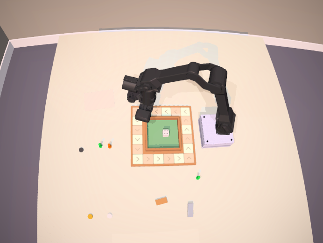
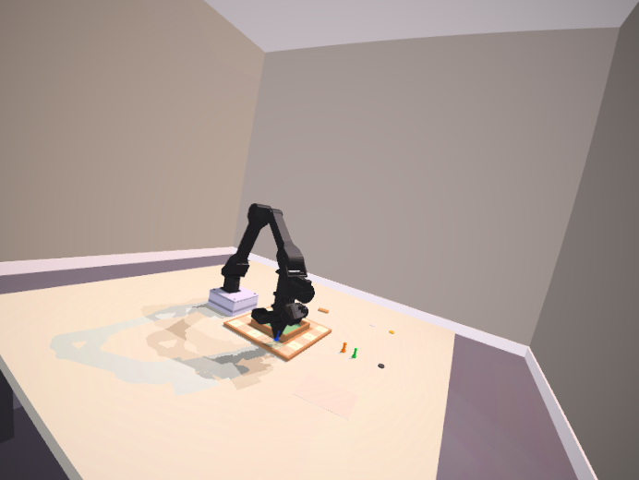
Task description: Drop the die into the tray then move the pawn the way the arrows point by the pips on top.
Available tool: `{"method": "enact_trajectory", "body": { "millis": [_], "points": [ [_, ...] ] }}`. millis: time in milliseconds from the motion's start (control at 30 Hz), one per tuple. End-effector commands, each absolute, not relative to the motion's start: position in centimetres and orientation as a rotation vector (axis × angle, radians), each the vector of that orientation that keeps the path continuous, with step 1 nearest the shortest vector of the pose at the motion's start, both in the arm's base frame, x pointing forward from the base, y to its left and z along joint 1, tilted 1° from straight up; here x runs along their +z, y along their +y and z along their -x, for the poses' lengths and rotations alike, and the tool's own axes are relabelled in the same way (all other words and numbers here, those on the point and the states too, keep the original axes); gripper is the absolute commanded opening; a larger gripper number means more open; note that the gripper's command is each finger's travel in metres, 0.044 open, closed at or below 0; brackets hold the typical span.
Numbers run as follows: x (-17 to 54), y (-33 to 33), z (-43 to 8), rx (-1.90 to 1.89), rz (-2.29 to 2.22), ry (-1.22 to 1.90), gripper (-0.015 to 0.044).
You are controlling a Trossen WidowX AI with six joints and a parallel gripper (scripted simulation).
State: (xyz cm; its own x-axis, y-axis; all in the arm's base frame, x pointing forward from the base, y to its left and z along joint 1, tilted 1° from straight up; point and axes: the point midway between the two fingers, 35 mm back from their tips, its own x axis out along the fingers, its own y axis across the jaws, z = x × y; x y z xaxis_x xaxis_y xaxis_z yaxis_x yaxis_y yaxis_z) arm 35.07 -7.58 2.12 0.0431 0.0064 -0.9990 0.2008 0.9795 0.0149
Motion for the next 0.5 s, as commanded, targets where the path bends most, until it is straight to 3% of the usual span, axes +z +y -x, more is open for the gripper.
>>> {"method": "enact_trajectory", "body": {
  "millis": [0, 467],
  "points": [
    [1.7, -7.6, -35.0, -0.148, -0.164, 1.527, 0.0],
    [0.1, -7.6, -35.1, -0.148, -0.164, 1.527, 0.0]
  ]
}}
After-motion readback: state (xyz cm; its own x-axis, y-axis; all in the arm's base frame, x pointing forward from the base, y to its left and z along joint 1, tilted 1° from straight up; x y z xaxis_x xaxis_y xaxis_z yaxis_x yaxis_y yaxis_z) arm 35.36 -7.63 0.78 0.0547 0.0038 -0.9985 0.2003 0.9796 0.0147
